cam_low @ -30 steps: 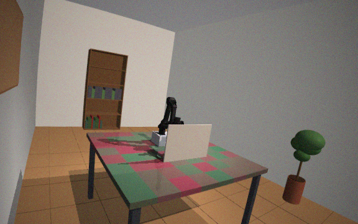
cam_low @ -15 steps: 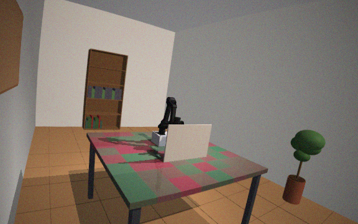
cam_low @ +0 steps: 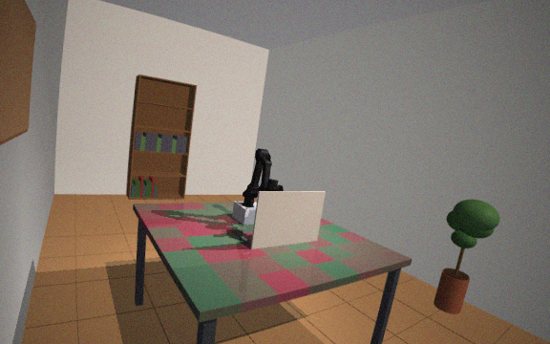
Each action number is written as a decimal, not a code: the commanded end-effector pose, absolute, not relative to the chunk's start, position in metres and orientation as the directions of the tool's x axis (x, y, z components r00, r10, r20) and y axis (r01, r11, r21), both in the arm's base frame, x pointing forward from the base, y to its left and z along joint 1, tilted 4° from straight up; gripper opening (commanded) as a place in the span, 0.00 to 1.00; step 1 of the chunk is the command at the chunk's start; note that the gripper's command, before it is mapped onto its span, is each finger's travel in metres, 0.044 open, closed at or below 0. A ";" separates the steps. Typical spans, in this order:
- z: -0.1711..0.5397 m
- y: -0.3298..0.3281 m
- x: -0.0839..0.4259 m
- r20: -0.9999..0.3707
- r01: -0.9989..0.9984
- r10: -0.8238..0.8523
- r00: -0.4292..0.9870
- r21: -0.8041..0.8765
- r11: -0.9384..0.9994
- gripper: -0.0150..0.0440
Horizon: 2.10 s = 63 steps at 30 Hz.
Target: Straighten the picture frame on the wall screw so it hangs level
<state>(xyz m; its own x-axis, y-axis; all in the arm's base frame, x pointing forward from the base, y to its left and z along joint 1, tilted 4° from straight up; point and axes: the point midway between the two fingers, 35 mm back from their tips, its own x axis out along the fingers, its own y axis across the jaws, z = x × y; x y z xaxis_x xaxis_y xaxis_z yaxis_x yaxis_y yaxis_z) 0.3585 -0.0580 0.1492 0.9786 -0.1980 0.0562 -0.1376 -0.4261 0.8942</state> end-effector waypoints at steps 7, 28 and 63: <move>0.155 -0.056 0.360 0.081 -0.159 -0.195 0.977 0.891 -0.426 0.25; 0.154 -0.057 0.360 0.081 -0.159 -0.195 0.977 0.891 -0.426 0.25; 0.147 -0.052 0.361 0.077 -0.152 -0.189 0.979 0.892 -0.426 0.25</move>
<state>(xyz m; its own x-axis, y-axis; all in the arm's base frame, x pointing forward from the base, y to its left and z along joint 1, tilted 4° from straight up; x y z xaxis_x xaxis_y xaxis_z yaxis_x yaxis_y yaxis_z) 0.3608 -0.0519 0.1464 0.9790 -0.1890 0.0768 -0.1522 -0.4261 0.8918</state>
